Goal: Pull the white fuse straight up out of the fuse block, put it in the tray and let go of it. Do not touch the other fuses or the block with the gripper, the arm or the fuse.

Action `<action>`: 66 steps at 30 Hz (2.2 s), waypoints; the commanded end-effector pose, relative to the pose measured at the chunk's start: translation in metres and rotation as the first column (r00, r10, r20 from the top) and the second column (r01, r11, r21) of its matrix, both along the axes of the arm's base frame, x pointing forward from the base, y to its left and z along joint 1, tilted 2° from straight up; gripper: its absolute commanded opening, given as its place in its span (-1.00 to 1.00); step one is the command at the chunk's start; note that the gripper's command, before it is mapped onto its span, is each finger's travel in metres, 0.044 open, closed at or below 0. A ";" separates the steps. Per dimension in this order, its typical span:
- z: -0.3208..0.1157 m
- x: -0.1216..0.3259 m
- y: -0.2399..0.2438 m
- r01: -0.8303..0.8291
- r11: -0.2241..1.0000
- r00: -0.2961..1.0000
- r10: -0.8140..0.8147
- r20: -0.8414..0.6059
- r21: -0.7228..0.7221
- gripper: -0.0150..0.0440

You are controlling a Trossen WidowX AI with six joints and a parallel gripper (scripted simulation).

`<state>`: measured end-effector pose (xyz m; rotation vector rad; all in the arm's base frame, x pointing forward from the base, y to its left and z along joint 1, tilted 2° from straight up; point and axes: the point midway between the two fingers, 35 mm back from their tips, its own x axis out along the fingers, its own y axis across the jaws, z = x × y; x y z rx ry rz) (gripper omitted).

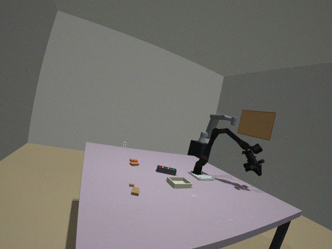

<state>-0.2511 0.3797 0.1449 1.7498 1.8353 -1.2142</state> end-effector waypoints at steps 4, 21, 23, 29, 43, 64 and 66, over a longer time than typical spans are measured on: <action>-0.008 0.120 0.038 0.329 0.940 0.941 -0.334 -0.049 -0.090 -0.24; -0.033 0.409 -0.020 0.893 0.255 0.231 -0.967 -0.107 -0.370 -0.24; -0.034 0.438 -0.041 0.907 0.137 0.104 -0.989 -0.103 -0.398 -0.24; -0.037 0.512 -0.117 0.852 -0.219 -0.288 -0.954 -0.078 -0.475 -0.24; -0.038 0.576 -0.338 0.222 -0.761 -0.950 -0.309 0.040 -0.610 -0.24; -0.038 0.542 -0.465 -0.289 -0.707 -0.955 0.264 0.139 -0.646 -0.24; -0.040 0.542 -0.465 -0.289 -0.707 -0.955 0.264 0.139 -0.646 -0.24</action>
